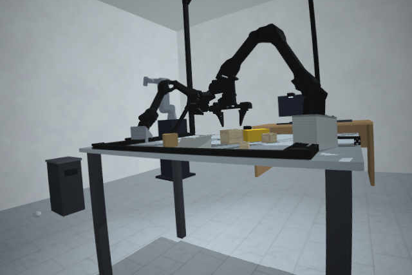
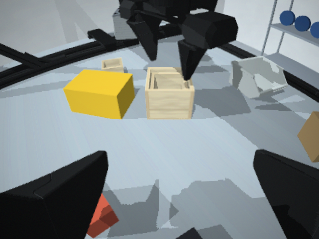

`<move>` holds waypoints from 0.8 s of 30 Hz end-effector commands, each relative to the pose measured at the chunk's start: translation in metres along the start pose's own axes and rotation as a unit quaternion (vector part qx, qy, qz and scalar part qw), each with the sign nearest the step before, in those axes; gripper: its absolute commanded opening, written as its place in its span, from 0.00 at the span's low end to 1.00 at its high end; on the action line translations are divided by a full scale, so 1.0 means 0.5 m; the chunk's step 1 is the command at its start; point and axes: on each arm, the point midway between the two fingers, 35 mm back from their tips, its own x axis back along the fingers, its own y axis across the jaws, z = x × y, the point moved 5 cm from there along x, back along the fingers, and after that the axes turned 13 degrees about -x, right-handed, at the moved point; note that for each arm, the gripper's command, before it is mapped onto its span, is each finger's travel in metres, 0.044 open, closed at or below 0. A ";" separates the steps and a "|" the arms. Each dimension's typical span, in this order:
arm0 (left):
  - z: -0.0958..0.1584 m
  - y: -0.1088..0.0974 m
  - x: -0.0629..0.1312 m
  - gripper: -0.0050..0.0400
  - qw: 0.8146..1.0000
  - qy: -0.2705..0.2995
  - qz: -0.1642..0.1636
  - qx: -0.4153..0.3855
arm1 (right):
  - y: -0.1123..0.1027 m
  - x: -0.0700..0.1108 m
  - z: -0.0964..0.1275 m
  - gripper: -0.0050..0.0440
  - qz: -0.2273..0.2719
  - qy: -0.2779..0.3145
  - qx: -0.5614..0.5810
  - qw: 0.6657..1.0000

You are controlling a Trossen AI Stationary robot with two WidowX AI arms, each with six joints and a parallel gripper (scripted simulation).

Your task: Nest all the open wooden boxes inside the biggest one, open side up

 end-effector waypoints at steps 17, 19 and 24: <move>0.002 -0.006 0.053 1.00 0.842 -0.003 0.009 -0.540 | 0.000 0.000 0.000 0.92 0.000 -0.001 -0.001 1.000; 0.002 -0.006 0.056 1.00 0.815 -0.003 0.009 -0.580 | 0.000 0.000 0.000 0.92 0.000 -0.001 -0.001 1.000; 0.002 -0.005 0.070 1.00 0.700 -0.004 0.009 -0.714 | 0.000 0.000 0.000 0.92 0.000 -0.001 -0.001 1.000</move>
